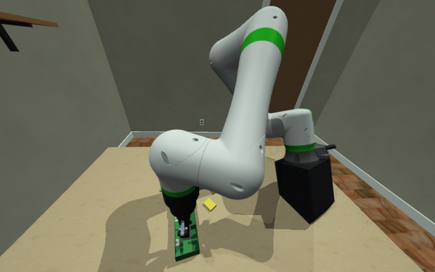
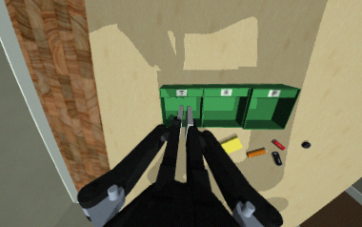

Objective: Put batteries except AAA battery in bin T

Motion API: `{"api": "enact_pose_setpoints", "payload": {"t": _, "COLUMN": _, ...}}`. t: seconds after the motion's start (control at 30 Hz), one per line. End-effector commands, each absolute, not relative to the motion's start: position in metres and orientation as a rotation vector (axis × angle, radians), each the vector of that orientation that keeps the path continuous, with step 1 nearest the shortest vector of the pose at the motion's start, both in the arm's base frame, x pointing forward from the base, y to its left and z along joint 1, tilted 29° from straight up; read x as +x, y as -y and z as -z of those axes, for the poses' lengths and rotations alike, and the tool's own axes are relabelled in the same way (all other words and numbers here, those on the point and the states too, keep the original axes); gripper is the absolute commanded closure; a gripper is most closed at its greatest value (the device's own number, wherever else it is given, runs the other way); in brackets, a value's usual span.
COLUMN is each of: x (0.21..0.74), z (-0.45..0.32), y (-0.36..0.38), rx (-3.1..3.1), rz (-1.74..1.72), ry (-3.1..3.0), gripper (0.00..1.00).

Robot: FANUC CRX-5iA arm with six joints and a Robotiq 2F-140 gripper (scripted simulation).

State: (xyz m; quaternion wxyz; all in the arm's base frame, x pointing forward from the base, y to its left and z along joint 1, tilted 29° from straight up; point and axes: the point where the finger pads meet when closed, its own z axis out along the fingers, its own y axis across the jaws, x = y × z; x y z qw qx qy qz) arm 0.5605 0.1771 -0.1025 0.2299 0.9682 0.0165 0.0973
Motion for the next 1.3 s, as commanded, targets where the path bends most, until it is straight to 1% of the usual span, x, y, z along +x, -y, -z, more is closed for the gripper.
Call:
{"api": "enact_pose_setpoints", "payload": {"t": 0.0, "x": 0.562, "z": 0.108, "y": -0.175, "rx": 2.664, "rz": -0.268, "ry": -0.045, "gripper": 0.95}}
{"api": "enact_pose_setpoints", "payload": {"t": 0.4, "x": 0.567, "z": 0.129, "y": -0.164, "rx": 2.664, "rz": -0.268, "ry": -0.045, "gripper": 0.95}}
{"api": "enact_pose_setpoints", "payload": {"t": 1.27, "x": 0.567, "z": 0.129, "y": -0.164, "rx": 2.664, "rz": -0.268, "ry": -0.045, "gripper": 0.95}}
